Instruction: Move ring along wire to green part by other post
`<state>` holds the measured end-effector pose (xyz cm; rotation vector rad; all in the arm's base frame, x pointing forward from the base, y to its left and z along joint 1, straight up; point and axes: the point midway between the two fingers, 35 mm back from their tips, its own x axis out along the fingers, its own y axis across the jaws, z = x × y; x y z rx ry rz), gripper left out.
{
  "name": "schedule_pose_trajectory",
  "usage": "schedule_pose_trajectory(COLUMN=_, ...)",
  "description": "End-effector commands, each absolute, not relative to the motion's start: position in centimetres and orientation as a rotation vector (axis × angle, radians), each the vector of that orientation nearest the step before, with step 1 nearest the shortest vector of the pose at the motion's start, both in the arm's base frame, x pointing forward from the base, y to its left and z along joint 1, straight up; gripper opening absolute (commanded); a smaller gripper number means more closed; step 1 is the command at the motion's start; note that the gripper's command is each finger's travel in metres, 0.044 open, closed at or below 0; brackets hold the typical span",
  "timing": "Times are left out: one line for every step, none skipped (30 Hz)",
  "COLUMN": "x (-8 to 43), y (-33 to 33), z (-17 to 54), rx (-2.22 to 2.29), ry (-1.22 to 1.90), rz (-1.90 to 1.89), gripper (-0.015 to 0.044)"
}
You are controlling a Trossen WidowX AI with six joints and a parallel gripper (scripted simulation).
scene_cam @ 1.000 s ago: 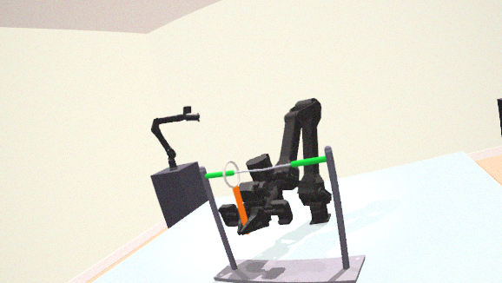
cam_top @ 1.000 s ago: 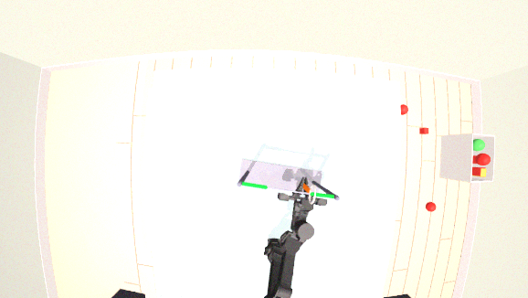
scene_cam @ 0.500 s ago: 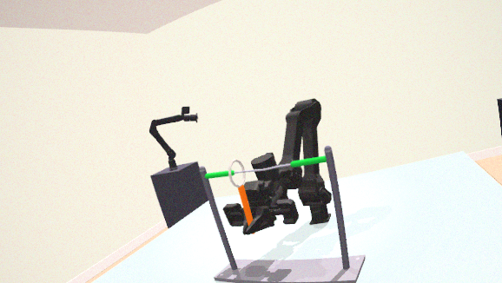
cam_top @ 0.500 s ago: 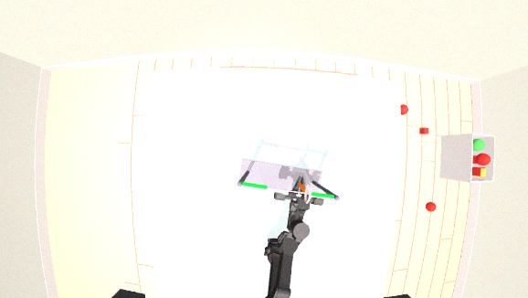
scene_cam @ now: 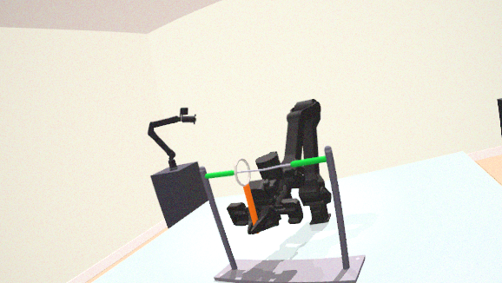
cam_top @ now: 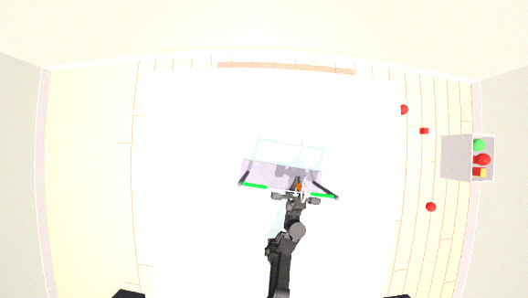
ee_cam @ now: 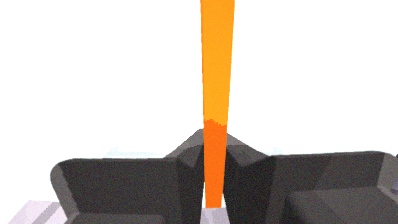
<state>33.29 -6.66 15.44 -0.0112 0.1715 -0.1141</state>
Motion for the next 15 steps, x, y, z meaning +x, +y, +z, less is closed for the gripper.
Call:
schedule_pose_trajectory(x=33.3, y=-6.4, z=15.5, rx=-0.019, ry=0.169, rz=-0.116, gripper=-0.015)
schedule_pose_trajectory(x=33.3, y=-6.3, z=15.5, rx=-0.021, ry=0.169, rz=-0.116, gripper=-0.015)
schedule_pose_trajectory(x=33.3, y=-6.3, z=15.5, rx=-0.023, ry=0.17, rz=-0.115, gripper=-0.015)
schedule_pose_trajectory(x=33.3, y=-6.2, z=15.5, rx=-0.025, ry=0.17, rz=-0.114, gripper=-0.015)
schedule_pose_trajectory(x=33.3, y=-6.1, z=15.5, rx=-0.026, ry=0.17, rz=-0.114, gripper=-0.015)
schedule_pose_trajectory(x=33.3, y=-6.0, z=15.5, rx=-0.028, ry=0.17, rz=-0.113, gripper=-0.015)
schedule_pose_trajectory(x=33.4, y=-6.0, z=15.5, rx=-0.03, ry=0.171, rz=-0.113, gripper=-0.015)
schedule_pose_trajectory(x=33.4, y=-5.9, z=15.5, rx=-0.031, ry=0.171, rz=-0.112, gripper=-0.015)
schedule_pose_trajectory(x=33.4, y=-5.8, z=15.5, rx=-0.033, ry=0.171, rz=-0.111, gripper=-0.015)
schedule_pose_trajectory(x=33.4, y=-5.7, z=15.5, rx=-0.034, ry=0.171, rz=-0.111, gripper=-0.015)
schedule_pose_trajectory(x=33.4, y=-5.6, z=15.5, rx=-0.036, ry=0.171, rz=-0.11, gripper=-0.015)
schedule_pose_trajectory(x=33.4, y=-5.6, z=15.5, rx=-0.037, ry=0.172, rz=-0.11, gripper=-0.015)
schedule_pose_trajectory(x=33.4, y=-5.5, z=15.5, rx=-0.038, ry=0.172, rz=-0.109, gripper=-0.015)
schedule_pose_trajectory(x=33.4, y=-5.4, z=15.5, rx=-0.04, ry=0.172, rz=-0.109, gripper=-0.015)
schedule_pose_trajectory(x=33.4, y=-5.3, z=15.5, rx=-0.041, ry=0.172, rz=-0.109, gripper=-0.015)
